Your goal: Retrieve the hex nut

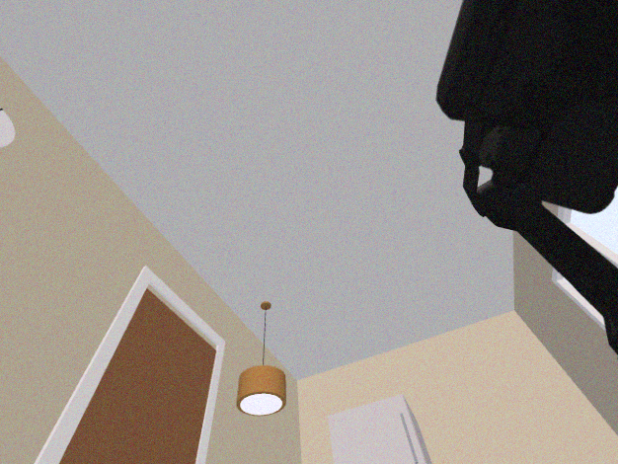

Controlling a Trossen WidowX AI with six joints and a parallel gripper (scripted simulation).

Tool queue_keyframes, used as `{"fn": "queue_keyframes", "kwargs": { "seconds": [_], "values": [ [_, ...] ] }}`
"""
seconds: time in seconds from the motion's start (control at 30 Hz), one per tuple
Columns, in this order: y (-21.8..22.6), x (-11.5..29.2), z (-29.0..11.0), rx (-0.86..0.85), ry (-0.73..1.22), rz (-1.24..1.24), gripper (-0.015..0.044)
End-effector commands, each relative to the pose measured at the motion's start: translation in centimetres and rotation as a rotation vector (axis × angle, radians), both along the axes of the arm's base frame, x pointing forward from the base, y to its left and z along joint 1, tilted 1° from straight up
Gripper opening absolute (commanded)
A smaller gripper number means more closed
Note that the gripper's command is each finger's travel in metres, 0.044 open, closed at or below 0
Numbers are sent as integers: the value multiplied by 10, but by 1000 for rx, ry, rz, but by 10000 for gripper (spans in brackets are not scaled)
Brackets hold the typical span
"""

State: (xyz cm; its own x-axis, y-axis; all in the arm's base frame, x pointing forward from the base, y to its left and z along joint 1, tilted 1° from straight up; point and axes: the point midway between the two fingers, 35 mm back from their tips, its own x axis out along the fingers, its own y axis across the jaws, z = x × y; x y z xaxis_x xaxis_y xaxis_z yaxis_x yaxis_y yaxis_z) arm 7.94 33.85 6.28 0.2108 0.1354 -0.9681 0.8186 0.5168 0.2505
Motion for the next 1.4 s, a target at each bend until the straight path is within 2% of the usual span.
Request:
{"fn": "queue_keyframes", "kwargs": {
  "seconds": [0.0,0.37,0.57,0.8,1.0,1.37],
  "values": [
    [0,0,2,3,-2,-1,440],
    [1,0,2,-3,-5,-3,440],
    [8,-5,5,-179,-148,-70,440],
    [9,-6,6,-197,-168,-78,440],
    [9,-6,6,-197,-168,-78,282],
    [9,-6,6,-197,-168,-78,280]
  ]
}}
